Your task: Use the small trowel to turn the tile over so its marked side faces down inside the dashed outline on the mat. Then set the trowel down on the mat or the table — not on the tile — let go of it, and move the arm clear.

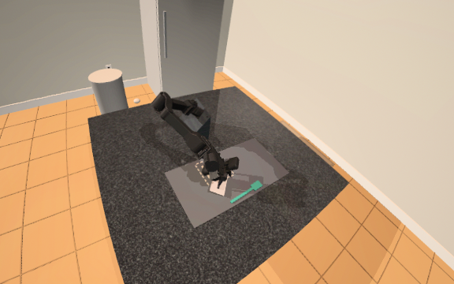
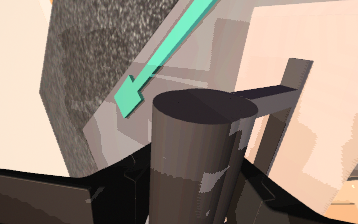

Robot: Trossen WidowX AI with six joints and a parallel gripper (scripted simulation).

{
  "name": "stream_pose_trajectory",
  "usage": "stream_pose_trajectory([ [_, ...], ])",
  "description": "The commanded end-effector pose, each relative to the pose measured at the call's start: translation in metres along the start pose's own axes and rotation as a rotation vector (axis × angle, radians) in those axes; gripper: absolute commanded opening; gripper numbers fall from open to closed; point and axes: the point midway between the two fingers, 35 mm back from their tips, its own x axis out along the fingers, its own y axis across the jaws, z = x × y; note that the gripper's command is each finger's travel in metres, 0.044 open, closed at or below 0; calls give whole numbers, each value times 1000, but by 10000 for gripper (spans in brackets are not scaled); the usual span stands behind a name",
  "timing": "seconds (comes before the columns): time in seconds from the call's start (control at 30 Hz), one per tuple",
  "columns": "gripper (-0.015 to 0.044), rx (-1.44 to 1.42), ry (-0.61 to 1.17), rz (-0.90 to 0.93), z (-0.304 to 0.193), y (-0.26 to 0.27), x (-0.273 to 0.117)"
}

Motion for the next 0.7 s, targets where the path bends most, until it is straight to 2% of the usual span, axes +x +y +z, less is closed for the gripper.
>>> stream_pose_trajectory([
  [0.0,0,-55,50,46,22,-21,-18],
  [0.5,0,-213,207,237,55,-104,-93],
  [0.67,0,-218,210,248,55,-107,-97],
])
